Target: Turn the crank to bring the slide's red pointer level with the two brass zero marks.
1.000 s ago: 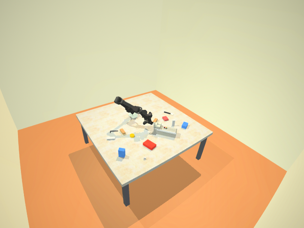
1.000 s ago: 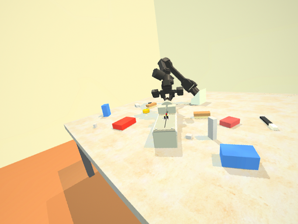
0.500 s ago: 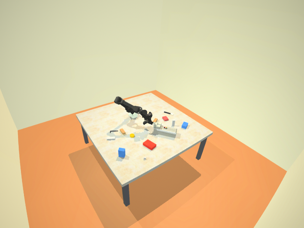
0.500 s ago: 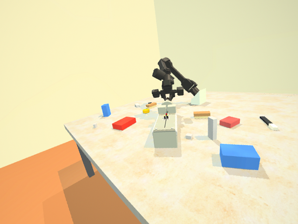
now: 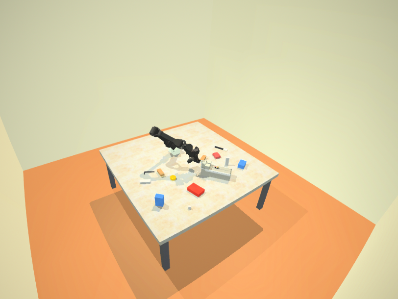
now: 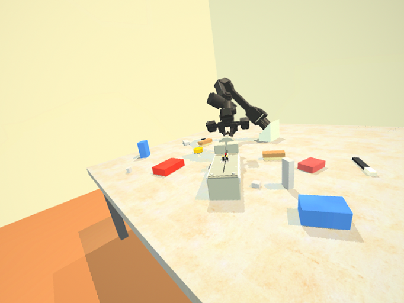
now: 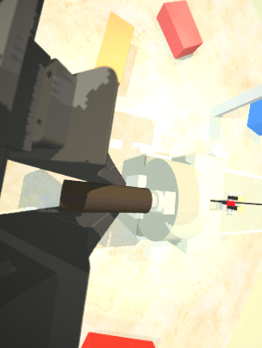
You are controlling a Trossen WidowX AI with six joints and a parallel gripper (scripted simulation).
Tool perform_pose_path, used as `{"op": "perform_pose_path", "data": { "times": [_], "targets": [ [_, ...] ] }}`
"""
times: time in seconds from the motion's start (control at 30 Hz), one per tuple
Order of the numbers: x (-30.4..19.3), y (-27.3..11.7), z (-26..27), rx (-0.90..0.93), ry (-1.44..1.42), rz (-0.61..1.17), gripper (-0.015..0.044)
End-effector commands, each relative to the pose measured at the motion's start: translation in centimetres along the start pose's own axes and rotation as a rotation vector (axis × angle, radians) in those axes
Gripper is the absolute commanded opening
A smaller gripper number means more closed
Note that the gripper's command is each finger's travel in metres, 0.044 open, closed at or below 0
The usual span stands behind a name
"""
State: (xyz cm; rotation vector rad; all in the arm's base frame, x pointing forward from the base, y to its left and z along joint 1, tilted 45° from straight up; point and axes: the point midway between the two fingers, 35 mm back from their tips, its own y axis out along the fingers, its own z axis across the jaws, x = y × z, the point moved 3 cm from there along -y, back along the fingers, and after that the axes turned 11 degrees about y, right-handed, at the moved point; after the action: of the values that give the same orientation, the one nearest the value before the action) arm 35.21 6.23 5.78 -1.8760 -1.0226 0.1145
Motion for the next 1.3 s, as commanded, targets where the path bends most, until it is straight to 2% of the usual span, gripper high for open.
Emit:
{"op": "perform_pose_path", "data": {
  "times": [0.0, 1.27],
  "targets": [
    [-0.21, 0.01, 0.85, 0.02, -0.013, 0.003, 0.0],
    [-0.37, 0.13, 1.11, 0.02, -0.013, 0.003, 0.0]
  ]
}}
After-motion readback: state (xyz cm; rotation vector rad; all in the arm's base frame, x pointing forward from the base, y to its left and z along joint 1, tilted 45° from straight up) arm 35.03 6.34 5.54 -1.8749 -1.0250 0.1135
